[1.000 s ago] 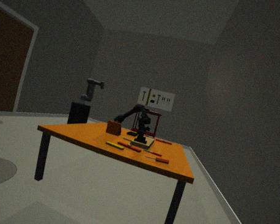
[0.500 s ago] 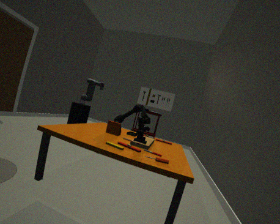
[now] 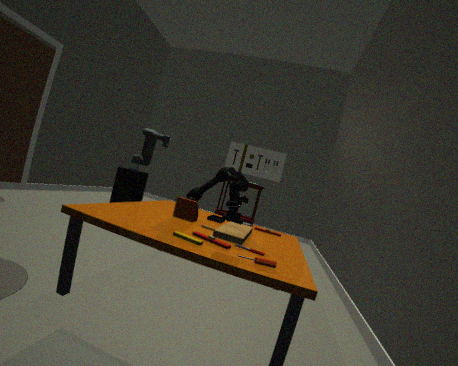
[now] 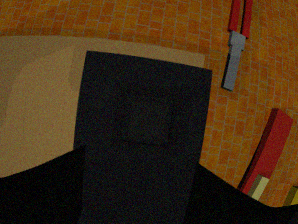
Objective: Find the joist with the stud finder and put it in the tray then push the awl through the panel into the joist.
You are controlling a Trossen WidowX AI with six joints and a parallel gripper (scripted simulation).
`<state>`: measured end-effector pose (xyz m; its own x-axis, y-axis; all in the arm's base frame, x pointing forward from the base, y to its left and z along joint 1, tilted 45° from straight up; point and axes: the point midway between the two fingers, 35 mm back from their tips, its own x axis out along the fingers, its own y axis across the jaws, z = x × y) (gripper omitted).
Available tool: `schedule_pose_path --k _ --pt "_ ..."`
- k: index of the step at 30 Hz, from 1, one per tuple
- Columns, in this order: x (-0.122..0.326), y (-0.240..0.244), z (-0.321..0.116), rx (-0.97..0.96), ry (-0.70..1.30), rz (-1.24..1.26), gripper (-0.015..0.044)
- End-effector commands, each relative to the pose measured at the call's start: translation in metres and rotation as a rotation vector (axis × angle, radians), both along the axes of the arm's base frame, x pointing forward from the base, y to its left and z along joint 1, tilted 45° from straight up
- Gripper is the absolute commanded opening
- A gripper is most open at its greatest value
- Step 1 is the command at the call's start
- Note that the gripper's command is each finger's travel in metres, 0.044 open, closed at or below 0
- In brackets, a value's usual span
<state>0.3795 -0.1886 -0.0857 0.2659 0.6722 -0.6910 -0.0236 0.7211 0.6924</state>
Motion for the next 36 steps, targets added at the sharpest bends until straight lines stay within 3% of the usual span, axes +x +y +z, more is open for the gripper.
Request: schedule_pose_path --k 1,10,36 --pt "-0.002 -0.015 0.014 -0.007 -0.005 -0.002 0.0000" --pt "0.004 -0.010 0.034 -0.019 -0.029 0.028 0.0000" --pt "0.032 0.124 0.169 -0.101 -0.300 0.344 0.0000"
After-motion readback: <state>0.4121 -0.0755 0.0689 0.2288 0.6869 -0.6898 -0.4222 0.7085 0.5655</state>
